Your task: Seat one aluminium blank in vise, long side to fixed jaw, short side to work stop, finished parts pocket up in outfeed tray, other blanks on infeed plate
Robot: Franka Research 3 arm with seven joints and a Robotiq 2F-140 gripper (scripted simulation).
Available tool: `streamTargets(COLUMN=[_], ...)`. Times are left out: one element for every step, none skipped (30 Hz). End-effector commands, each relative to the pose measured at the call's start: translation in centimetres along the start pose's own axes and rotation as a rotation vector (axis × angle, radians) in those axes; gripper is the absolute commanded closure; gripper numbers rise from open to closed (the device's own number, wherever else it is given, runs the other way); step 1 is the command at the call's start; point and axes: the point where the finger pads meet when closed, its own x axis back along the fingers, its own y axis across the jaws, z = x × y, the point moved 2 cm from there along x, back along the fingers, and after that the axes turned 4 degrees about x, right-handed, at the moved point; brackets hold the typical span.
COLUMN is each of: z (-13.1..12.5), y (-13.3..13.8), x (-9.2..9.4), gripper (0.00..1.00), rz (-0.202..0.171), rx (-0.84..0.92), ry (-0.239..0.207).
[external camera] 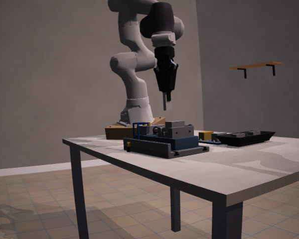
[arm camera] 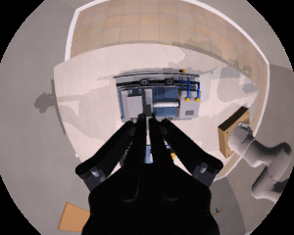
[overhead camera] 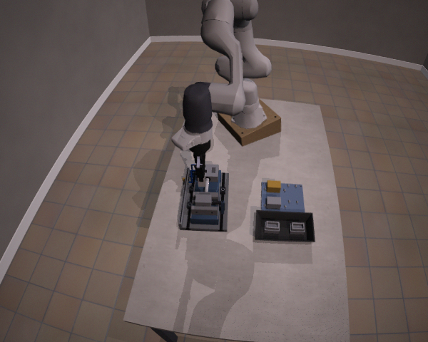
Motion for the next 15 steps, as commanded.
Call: streamTargets(z=[-0.3,-0.3,-0.3,-0.3,-0.3,-0.3,-0.3,-0.3,-0.3,-0.3,-0.3,-0.3,-0.3,-0.3,-0.3], y=[0.5,0.5,0.5,0.5,0.4,0.4,0.4,0.4,0.4,0.4,0.4,0.4,0.4,0.4,0.4], x=[0.5,0.8,1.0,1.3,1.5,1.7,1.9,2.1,2.2,2.3,2.4,2.5,2.6,2.6,2.6], gripper=[1.0,1.0,1.0,1.0,1.0,1.0,1.0,1.0,1.0,1.0,1.0,1.0,1.0,1.0,1.0], rz=[-0.02,-0.02,-0.02,-0.02,-0.02,-0.02,-0.02,-0.02,-0.02,-0.02,-0.02,-0.02,-0.02,-0.02,-0.02], rx=[0.011,0.011,0.011,0.011,0.011,0.011,0.011,0.011,0.011,0.011,0.011,0.011,0.011,0.011,0.011], ry=[-0.004,-0.004,-0.004,-0.004,-0.004,-0.004,-0.004,-0.004,-0.004,-0.004,-0.004,-0.004,-0.004,-0.004,-0.004])
